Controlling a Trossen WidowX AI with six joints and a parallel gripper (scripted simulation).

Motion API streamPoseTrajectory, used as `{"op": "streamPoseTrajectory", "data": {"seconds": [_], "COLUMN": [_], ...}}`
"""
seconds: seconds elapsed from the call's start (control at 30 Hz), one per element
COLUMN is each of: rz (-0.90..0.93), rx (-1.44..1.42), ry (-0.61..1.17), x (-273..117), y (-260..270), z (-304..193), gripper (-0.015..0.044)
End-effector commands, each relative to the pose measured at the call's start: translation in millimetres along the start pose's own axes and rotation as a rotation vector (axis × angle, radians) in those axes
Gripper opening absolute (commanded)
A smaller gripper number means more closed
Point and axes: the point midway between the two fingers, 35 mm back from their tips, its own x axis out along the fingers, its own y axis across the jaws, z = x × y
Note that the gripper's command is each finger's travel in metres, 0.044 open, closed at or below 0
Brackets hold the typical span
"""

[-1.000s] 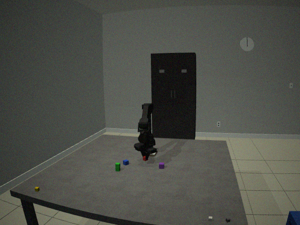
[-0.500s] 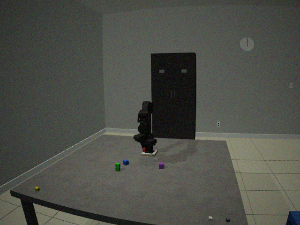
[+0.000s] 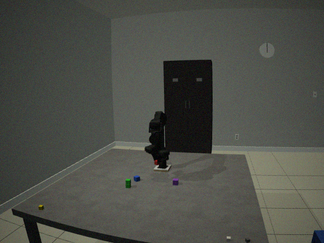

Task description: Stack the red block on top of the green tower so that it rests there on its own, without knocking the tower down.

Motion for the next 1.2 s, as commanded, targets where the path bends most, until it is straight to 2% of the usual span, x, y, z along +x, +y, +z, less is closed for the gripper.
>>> {"op": "streamPoseTrajectory", "data": {"seconds": [0.0,0.7,1.17], "rz": [-0.002,0.001,-0.002], "rx": [-0.006,0.017,0.006], "ry": [-0.008,-0.009,-0.025], "x": [-4.1,-13.7,-10.3], "y": [0.6,-9.5,-34.1], "z": [13.9,114.4,180.5], "gripper": [0.0000,0.0000,0.0000]}}
